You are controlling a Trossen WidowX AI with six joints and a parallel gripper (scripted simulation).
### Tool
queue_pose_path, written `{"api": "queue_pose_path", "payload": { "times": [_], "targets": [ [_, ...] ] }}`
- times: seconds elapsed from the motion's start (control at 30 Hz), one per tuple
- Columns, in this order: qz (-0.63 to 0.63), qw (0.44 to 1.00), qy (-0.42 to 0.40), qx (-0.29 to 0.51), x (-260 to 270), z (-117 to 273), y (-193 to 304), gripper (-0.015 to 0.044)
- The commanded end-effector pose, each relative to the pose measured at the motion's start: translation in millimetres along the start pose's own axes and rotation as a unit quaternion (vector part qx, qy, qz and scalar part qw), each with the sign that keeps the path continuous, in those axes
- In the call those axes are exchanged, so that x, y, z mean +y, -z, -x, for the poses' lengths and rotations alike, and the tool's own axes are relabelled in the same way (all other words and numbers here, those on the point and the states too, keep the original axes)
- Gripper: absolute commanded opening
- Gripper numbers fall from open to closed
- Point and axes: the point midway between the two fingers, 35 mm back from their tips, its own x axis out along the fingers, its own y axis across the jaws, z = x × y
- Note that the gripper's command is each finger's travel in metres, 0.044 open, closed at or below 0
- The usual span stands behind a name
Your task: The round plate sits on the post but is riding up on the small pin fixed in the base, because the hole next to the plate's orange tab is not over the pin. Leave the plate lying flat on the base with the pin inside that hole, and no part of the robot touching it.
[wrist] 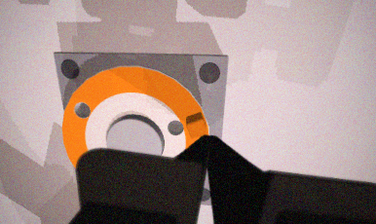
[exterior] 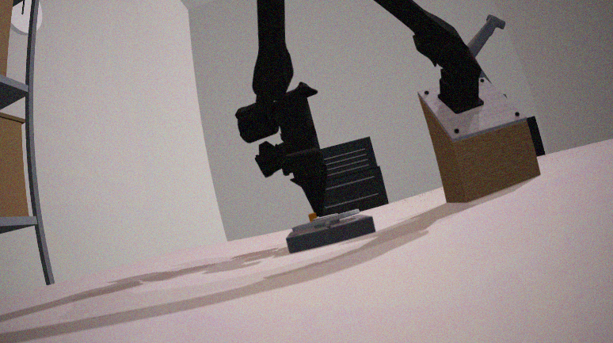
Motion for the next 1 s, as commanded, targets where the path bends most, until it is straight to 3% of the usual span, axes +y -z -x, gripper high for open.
{"api": "queue_pose_path", "payload": {
  "times": [0.0,0.97],
  "targets": [
    [-0.001,1.0,-0.003,-0.001,1.9,-0.5,-8.0,0.0],
    [-0.001,1.0,-0.003,-0.002,25.5,0.4,-36.2,0.0]
  ]
}}
